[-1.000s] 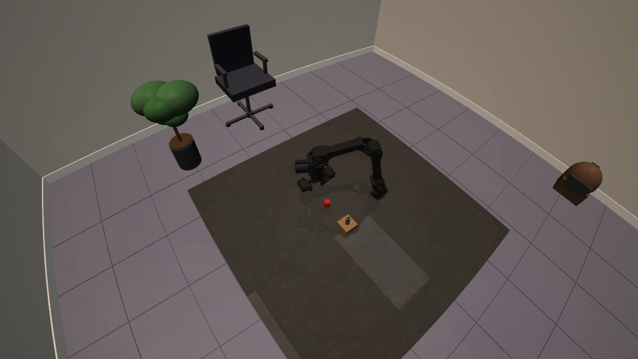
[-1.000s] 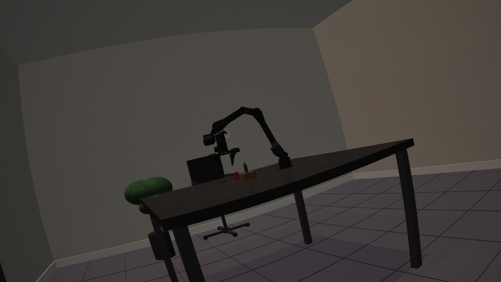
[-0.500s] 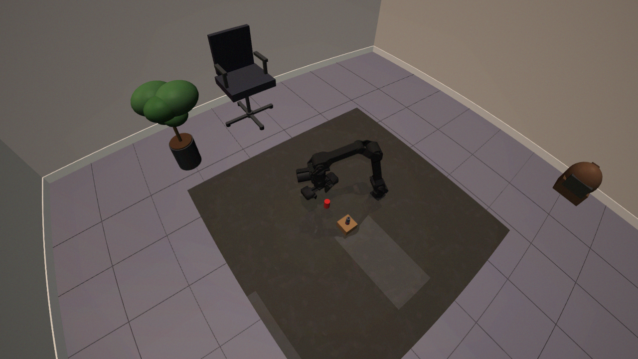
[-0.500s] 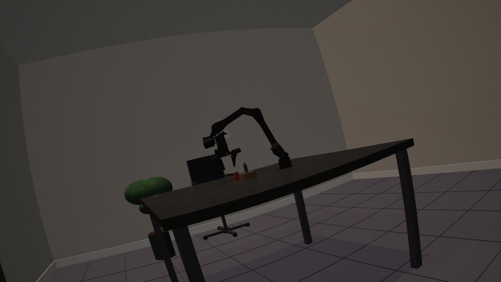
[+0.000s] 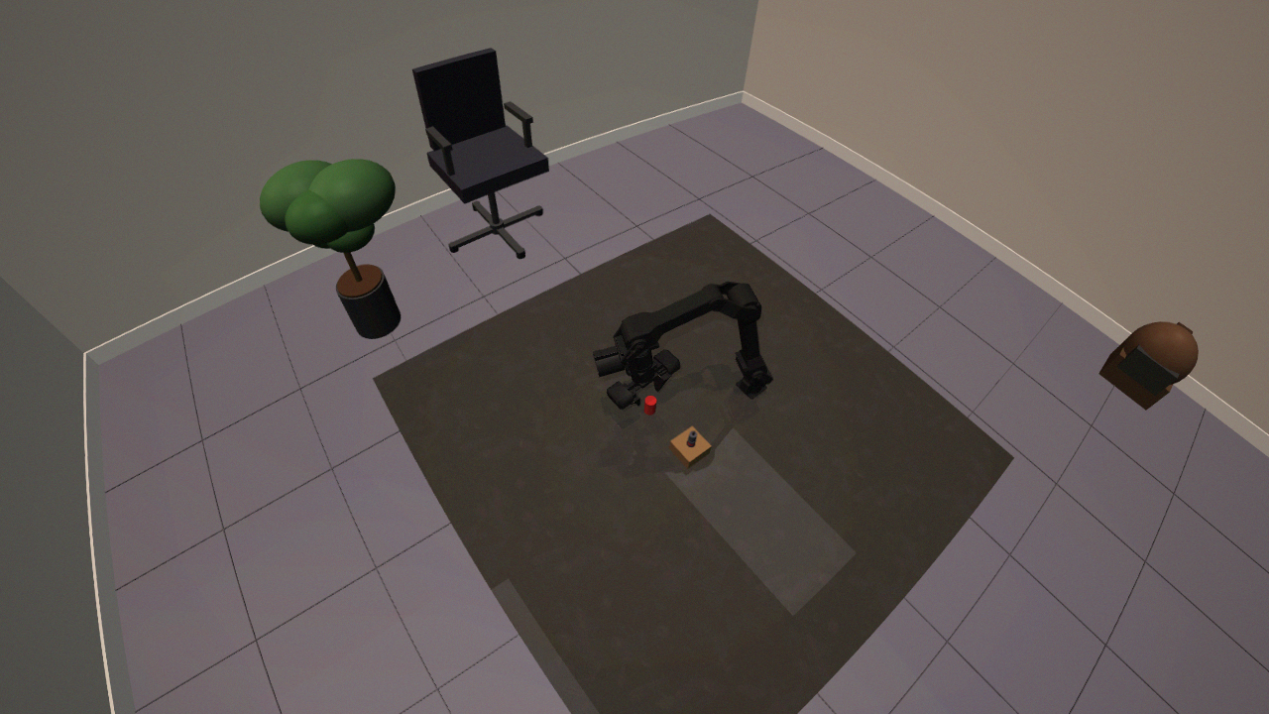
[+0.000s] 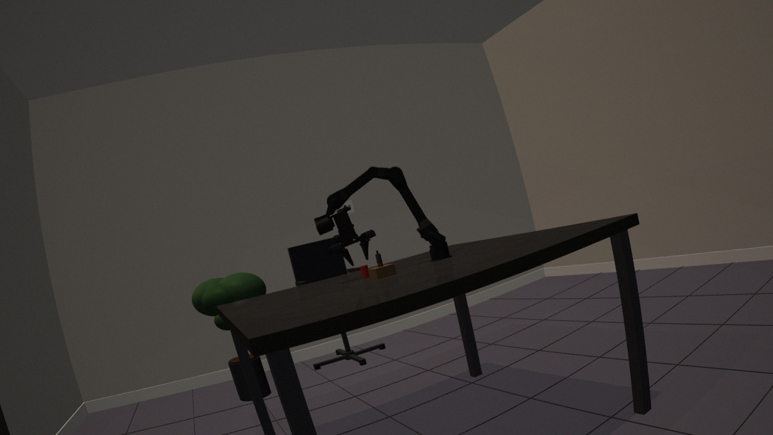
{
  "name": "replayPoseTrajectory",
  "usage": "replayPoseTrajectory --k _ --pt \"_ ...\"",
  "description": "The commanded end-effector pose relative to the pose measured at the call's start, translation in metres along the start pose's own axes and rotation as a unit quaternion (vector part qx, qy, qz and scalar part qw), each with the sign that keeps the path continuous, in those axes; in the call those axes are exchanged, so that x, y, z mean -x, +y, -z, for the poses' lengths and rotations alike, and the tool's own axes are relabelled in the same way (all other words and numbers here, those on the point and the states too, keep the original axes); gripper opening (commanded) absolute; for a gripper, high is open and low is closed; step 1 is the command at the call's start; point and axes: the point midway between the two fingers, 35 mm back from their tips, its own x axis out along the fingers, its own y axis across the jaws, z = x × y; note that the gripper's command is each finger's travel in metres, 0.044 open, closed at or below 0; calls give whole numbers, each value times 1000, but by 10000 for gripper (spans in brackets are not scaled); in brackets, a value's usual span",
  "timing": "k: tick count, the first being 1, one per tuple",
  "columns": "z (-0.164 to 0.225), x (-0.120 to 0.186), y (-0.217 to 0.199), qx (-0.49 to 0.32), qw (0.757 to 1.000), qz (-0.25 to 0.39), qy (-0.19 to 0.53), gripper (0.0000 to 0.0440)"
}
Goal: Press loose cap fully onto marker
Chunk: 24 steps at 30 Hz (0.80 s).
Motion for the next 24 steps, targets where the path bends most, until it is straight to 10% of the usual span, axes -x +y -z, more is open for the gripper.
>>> replayPoseTrajectory --k 1,18,24 --pt "4 -8 -3 7 1000 12 9 291" --pt "4 -45 -9 37 999 33 14 246" --pt "2 -45 -9 45 999 29 1 130"
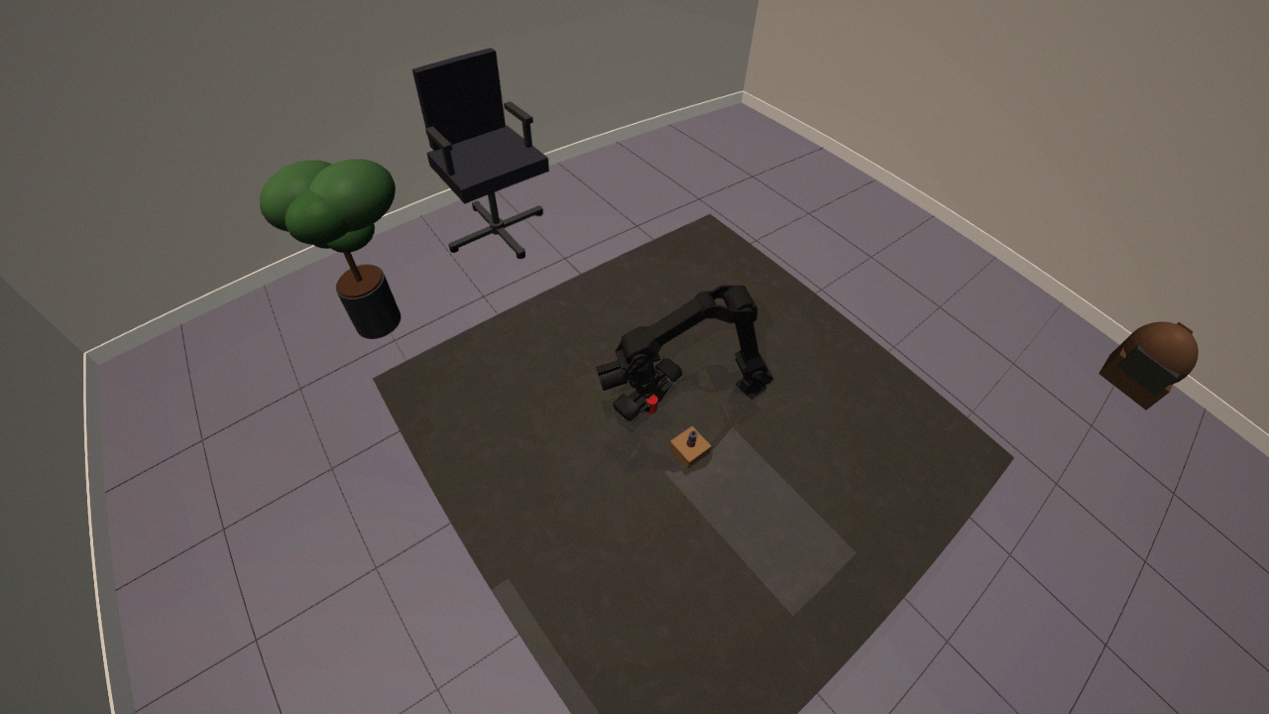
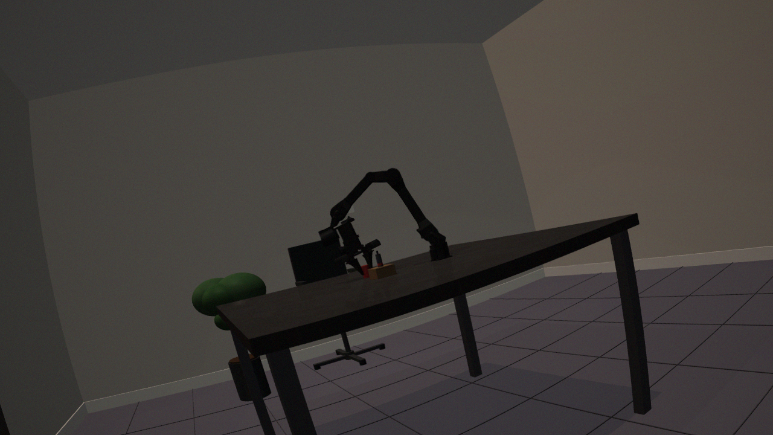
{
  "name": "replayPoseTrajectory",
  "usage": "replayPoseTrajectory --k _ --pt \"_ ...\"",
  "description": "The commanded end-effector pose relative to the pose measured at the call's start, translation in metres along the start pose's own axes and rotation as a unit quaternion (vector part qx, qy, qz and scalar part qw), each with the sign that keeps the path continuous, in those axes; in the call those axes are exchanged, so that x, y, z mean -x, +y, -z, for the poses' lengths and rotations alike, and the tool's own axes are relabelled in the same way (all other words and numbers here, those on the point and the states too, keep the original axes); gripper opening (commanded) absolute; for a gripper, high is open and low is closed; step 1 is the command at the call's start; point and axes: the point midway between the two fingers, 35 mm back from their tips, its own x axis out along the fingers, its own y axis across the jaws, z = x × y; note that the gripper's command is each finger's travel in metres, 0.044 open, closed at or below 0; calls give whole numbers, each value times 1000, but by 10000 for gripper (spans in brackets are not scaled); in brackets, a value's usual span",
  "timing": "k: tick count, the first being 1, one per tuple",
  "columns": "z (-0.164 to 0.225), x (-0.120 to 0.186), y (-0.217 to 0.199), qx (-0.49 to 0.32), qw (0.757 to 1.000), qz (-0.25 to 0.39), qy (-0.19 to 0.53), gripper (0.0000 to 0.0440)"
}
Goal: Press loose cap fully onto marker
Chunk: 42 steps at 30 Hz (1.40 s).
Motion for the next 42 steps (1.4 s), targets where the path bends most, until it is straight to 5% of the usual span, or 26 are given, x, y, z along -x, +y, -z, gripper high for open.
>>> replayPoseTrajectory --k 1,16,42 --pt "0 3 -1 6 1000 -3 -9 104" --pt "18 54 12 29 997 -58 -47 78" --pt "132 100 8 72 995 -64 -34 34"
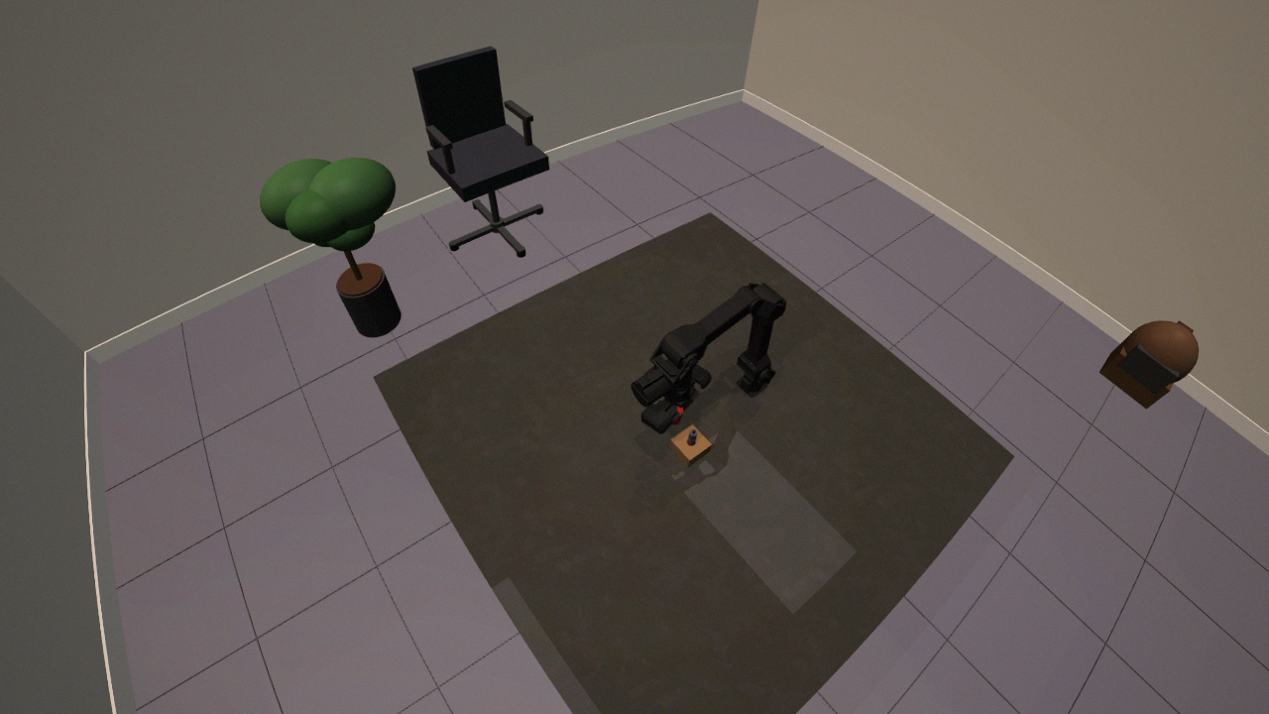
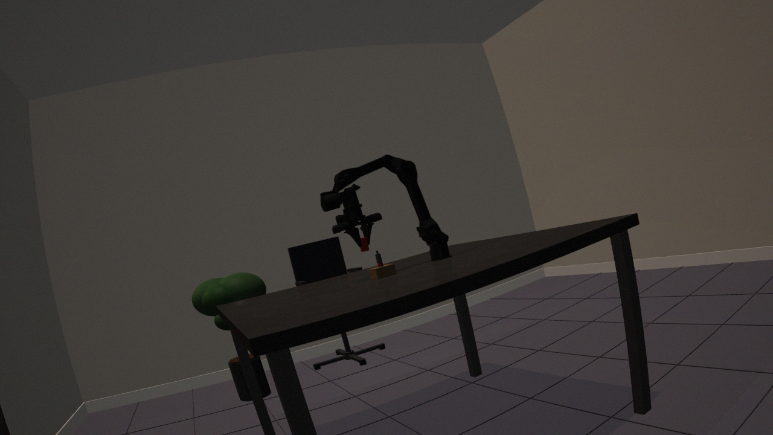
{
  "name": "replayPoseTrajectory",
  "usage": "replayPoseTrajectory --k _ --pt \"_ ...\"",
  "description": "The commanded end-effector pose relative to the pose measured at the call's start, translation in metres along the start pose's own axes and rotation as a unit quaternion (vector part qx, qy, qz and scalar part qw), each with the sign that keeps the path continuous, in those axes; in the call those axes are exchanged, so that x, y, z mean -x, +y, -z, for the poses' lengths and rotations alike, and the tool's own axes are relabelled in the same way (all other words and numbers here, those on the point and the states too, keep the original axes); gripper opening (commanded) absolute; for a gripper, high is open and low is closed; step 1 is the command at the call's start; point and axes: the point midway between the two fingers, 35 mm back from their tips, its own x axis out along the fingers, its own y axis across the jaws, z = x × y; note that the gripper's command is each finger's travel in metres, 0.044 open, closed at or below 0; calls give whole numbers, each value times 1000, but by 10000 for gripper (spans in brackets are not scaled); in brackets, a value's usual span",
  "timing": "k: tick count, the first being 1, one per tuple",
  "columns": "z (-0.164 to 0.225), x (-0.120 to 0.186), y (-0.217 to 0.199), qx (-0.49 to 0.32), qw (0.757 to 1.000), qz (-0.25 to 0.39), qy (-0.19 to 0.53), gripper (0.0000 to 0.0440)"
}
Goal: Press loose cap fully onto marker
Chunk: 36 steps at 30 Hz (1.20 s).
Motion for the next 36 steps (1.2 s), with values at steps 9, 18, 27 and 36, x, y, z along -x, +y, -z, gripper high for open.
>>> replayPoseTrajectory --k 9,18,27,36 --pt "43 12 -10 18 1000 10 5 12" --pt "53 4 -13 18 1000 22 5 0" --pt "54 -9 -13 12 1000 28 4 0" --pt "53 -22 -13 5 999 32 5 0"
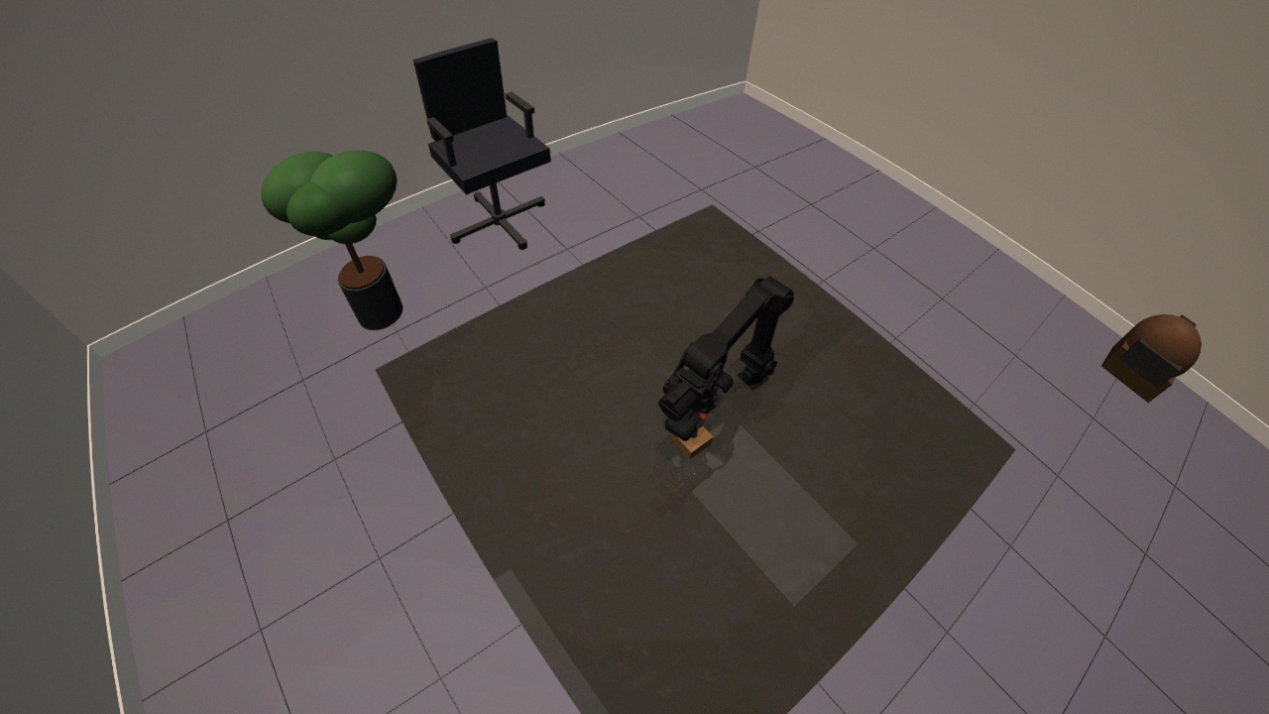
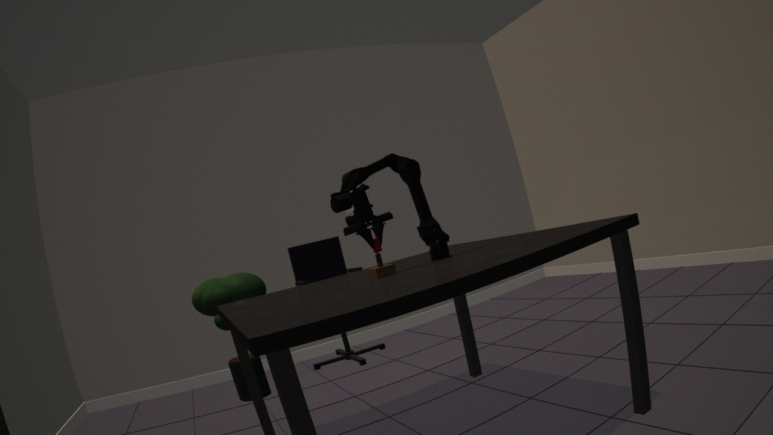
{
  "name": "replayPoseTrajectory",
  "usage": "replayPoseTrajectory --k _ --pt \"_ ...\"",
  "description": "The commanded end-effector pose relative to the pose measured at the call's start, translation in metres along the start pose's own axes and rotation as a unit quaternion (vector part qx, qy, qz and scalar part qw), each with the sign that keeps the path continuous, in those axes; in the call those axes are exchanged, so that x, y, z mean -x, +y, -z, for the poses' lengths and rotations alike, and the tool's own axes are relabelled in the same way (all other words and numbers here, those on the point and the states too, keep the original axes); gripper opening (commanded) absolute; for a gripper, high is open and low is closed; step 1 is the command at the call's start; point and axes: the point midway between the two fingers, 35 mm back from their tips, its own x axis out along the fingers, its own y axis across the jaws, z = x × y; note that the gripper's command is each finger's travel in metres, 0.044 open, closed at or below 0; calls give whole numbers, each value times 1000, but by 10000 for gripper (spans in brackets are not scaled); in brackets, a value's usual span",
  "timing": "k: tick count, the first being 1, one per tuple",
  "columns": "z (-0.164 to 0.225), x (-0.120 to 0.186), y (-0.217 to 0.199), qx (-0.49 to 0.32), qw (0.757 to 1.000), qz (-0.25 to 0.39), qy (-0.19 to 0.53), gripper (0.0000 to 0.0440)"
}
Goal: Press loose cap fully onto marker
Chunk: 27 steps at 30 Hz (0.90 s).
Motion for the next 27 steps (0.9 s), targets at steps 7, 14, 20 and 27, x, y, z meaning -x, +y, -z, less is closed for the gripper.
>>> replayPoseTrajectory --k 7,14,20,27 --pt "-2 -21 1 -4 1000 10 7 0" --pt "-3 -37 2 0 1000 16 10 0" --pt "-4 -46 4 7 1000 14 8 3" --pt "-4 -57 -8 10 999 37 10 73"
